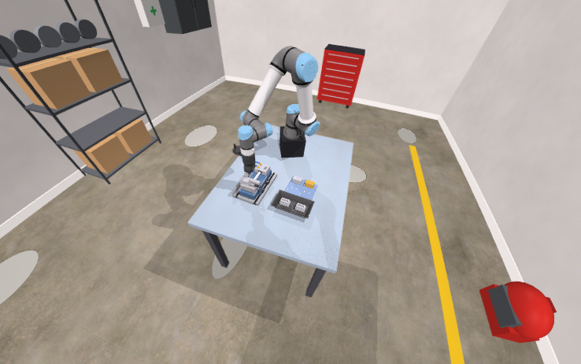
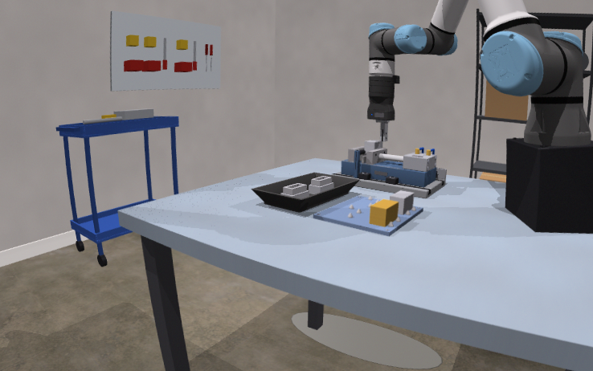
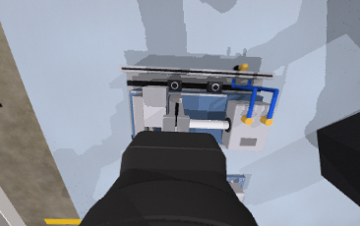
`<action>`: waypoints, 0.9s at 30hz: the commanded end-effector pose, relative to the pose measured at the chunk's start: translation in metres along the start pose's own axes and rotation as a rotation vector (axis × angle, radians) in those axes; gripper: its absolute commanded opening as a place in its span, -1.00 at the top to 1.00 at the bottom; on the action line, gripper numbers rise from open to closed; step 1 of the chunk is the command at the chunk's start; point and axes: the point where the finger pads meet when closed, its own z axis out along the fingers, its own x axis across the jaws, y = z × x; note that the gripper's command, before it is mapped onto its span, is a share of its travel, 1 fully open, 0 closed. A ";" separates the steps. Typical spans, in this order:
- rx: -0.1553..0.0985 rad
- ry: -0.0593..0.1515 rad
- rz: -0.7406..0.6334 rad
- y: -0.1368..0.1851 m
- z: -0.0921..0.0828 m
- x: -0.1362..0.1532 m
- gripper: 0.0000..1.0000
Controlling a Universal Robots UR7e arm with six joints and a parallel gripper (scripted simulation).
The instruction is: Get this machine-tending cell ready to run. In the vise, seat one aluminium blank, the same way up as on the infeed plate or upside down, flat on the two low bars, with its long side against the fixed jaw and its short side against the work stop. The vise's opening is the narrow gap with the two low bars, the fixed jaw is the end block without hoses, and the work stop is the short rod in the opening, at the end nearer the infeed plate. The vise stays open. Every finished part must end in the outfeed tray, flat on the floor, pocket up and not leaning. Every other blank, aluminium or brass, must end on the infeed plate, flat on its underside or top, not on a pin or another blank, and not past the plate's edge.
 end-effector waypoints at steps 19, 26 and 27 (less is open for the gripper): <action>0.001 -0.001 0.000 0.000 0.004 0.000 1.00; 0.001 -0.001 0.000 0.000 0.008 0.000 1.00; 0.001 -0.001 0.000 0.000 0.008 0.000 1.00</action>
